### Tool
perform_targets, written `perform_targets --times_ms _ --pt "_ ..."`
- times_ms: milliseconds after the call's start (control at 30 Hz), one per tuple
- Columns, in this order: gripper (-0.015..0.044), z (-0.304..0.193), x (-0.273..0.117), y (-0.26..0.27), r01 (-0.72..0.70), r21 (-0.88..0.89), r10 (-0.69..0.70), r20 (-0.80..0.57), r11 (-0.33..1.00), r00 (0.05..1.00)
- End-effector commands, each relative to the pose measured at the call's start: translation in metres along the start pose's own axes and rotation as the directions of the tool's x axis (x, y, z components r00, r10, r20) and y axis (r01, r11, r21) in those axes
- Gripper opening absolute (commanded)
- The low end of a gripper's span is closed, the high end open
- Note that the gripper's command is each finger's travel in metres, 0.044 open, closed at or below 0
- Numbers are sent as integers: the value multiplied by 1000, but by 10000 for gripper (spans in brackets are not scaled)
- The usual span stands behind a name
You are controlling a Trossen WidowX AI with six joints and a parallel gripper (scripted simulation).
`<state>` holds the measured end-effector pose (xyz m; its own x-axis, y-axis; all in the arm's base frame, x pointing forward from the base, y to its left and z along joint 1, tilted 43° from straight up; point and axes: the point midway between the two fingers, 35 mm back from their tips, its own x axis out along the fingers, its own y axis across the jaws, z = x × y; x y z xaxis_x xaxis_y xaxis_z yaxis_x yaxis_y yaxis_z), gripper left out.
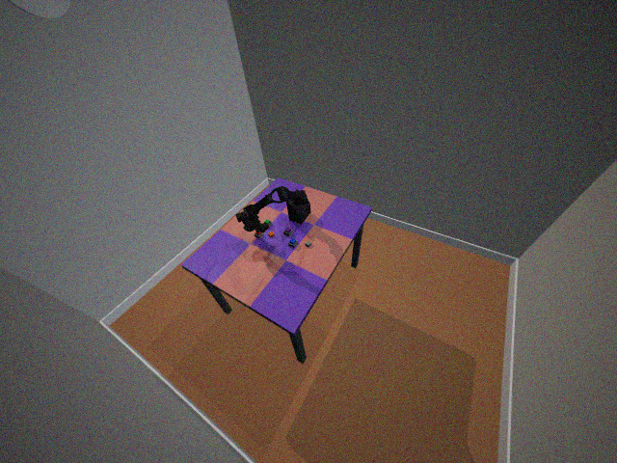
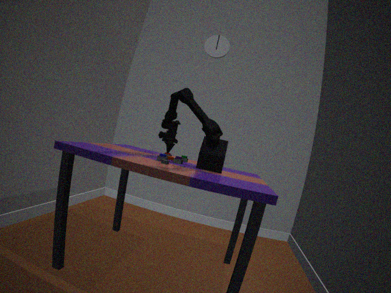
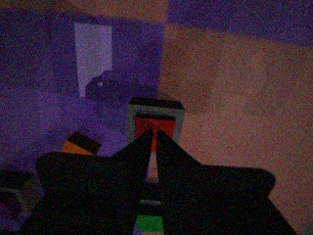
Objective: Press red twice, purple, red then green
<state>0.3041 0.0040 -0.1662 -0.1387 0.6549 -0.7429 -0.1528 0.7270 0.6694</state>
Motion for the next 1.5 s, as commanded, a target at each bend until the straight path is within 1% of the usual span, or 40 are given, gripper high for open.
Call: perform_targets --times_ms 0,67,100,267,300,367,433,633,900,1167,1233,1400,1467 --pt "20 0 -4 0 0 1 0 0 1000 1000" --pt "20 -1 -28 0 -2 5 2 -1 1000 1000" --pt "20 -1 -32 0 -2 6 2 -2 1000 1000" --pt "20 -1 -36 0 -2 6 2 -1 1000 1000" --pt "20 0 -46 -1 -1 6 1 -1 1000 1000" --pt "20 0 -80 -1 0 6 0 -2 1000 1000" --pt "20 -1 -94 -1 0 6 0 -2 1000 1000" --pt "20 -3 -96 7 0 7 0 -2 1000 1000" --pt "20 -42 -109 95 -2 10 2 -4 1000 1000" --pt "20 -105 -98 166 -8 12 8 -8 1000 1000" --pt "20 -117 -95 174 -9 12 9 -9 1000 1000" --pt "20 -118 -91 175 -9 12 9 -9 1000 1000" --pt "20 -116 -70 174 -6 13 6 -8 1000 1000"
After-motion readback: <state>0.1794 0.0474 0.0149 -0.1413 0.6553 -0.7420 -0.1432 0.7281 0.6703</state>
